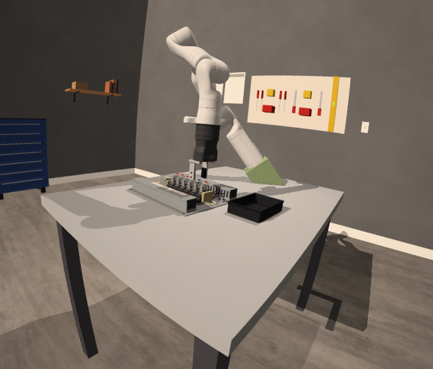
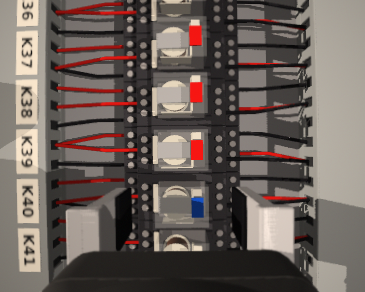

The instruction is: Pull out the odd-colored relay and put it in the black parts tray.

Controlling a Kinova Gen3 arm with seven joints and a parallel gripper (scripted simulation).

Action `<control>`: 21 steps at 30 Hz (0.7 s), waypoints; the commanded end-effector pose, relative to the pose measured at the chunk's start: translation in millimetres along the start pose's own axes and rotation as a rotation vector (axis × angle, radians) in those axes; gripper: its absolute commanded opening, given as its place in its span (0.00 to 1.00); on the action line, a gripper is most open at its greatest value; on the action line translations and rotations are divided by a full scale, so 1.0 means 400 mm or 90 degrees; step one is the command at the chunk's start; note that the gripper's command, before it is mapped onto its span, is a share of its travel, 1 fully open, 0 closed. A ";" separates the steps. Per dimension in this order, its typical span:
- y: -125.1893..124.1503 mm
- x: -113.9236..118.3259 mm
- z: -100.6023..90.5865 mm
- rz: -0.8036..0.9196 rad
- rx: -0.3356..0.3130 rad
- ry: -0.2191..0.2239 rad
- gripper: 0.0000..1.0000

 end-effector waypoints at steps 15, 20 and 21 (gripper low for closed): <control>0.001 -0.001 0.009 0.000 -0.001 -0.001 0.98; 0.001 -0.001 0.016 0.000 -0.001 -0.001 0.98; 0.001 -0.001 0.019 0.000 -0.001 -0.001 0.98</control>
Point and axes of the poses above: the point where the finger pads meet when closed, its own z axis out along the fingers, its own x axis across the jaws, y = z × x, the point moved 6 cm from there along -z, back along the fingers, and after that the axes turned 8 degrees about -z, right-handed, at the moved point
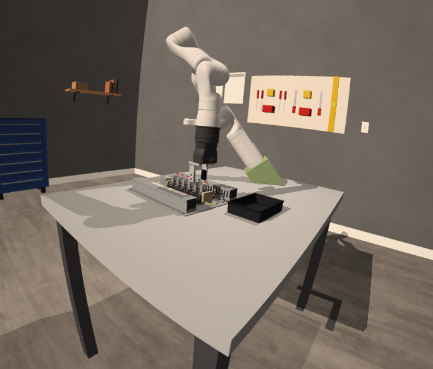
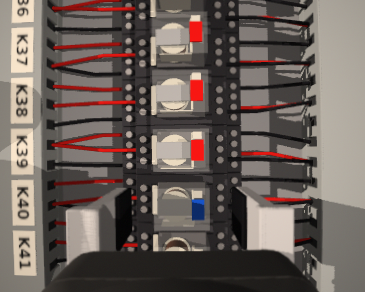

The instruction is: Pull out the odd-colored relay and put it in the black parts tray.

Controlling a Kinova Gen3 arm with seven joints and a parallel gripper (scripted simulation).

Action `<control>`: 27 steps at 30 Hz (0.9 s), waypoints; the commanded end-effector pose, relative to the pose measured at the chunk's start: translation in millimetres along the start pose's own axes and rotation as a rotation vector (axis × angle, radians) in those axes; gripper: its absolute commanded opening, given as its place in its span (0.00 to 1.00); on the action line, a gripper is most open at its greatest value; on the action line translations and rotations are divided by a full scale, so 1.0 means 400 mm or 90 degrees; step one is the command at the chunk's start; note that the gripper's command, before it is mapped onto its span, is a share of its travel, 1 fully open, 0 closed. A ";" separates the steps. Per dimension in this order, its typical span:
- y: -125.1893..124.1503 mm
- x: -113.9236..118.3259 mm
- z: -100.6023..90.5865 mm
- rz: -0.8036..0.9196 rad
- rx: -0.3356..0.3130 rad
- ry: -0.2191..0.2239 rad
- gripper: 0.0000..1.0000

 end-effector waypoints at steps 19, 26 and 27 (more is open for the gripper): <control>0.001 -0.001 0.050 0.000 -0.001 -0.001 0.98; 0.001 -0.001 0.061 0.000 -0.001 -0.001 0.98; 0.001 -0.001 0.062 0.000 -0.001 -0.001 0.98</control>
Point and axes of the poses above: the point where the finger pads meet when closed, its own z axis out along the fingers, its own x axis across the jaws, y = z × x, the point moved 6 cm from there along -z, back along the fingers, and after that the axes turned 8 degrees about -z, right-handed, at the moved point
